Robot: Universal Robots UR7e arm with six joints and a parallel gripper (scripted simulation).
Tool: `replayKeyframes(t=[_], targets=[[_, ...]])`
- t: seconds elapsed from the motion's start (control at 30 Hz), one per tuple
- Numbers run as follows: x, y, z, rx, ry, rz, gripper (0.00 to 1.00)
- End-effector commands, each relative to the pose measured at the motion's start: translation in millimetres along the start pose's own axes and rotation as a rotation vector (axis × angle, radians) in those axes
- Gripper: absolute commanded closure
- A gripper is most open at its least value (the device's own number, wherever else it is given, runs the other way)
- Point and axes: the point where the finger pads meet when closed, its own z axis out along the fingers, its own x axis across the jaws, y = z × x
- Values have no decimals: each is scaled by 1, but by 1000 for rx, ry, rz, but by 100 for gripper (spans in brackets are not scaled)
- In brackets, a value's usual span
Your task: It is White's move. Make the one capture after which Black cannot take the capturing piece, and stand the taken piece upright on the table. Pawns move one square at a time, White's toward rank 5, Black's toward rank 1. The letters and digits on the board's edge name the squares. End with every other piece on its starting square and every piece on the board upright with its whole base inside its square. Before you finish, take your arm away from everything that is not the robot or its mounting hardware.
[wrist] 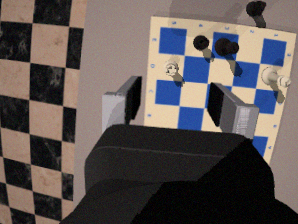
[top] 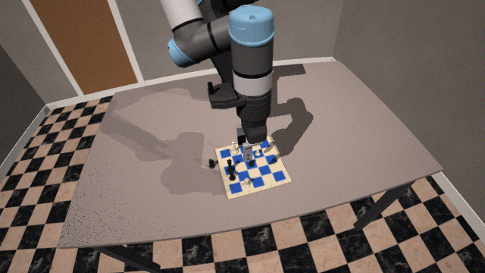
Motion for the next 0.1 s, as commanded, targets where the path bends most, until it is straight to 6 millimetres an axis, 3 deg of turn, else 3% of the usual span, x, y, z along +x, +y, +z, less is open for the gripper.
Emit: replayKeyframes(t=[0.0,0.07], targets=[[0,0,-1,0,-2,0,0],[0,0,-1,0,-2,0,0]])
